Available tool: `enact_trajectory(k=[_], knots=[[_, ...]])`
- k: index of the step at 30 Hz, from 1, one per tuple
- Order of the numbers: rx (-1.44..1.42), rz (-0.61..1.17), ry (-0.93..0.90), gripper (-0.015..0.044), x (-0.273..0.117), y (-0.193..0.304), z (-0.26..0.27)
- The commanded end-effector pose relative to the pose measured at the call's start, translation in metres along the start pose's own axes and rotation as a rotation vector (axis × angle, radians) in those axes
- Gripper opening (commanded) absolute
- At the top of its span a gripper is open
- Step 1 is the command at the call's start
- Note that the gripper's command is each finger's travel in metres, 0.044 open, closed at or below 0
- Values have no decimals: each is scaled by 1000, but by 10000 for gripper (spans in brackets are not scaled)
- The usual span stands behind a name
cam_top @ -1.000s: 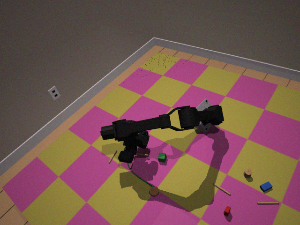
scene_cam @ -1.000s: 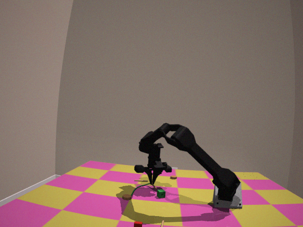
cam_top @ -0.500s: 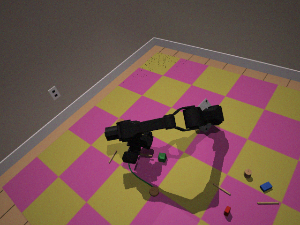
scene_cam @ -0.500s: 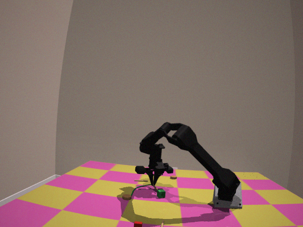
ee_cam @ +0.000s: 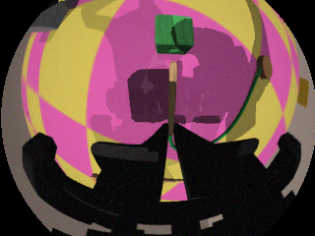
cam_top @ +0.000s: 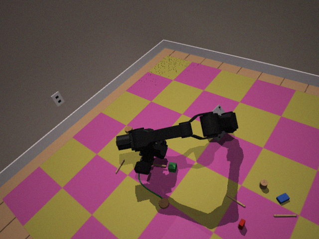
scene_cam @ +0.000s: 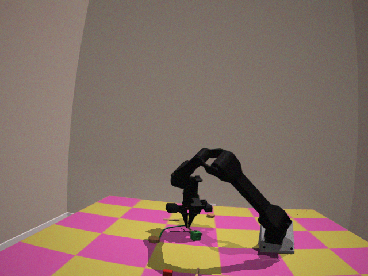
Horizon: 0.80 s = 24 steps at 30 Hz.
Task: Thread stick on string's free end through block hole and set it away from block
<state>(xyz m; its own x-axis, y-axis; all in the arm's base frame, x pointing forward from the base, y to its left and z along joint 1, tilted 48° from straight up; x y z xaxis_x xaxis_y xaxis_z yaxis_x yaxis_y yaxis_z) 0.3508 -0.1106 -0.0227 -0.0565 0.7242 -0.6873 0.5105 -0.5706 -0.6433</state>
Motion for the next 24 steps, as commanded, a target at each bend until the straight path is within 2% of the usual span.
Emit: enact_trajectory(k=[1,24], knots=[[3,-5,1,0,2,-7,1],[4,-2,1,0,3,-26,2]])
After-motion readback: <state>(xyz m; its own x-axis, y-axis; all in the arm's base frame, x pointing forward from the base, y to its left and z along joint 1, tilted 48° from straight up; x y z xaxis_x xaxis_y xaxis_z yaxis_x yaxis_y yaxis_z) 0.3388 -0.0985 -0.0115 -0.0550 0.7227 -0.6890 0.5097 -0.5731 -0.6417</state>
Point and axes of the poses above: the point midway between the two fingers, 35 mm back from their tips, its own x axis out along the fingers, its own z axis across the jaws, y = z × x, the point moved 9 cm from there along -x, back along the fingers, and after that the axes turned 2 degrees about x, right-handed, at the moved point
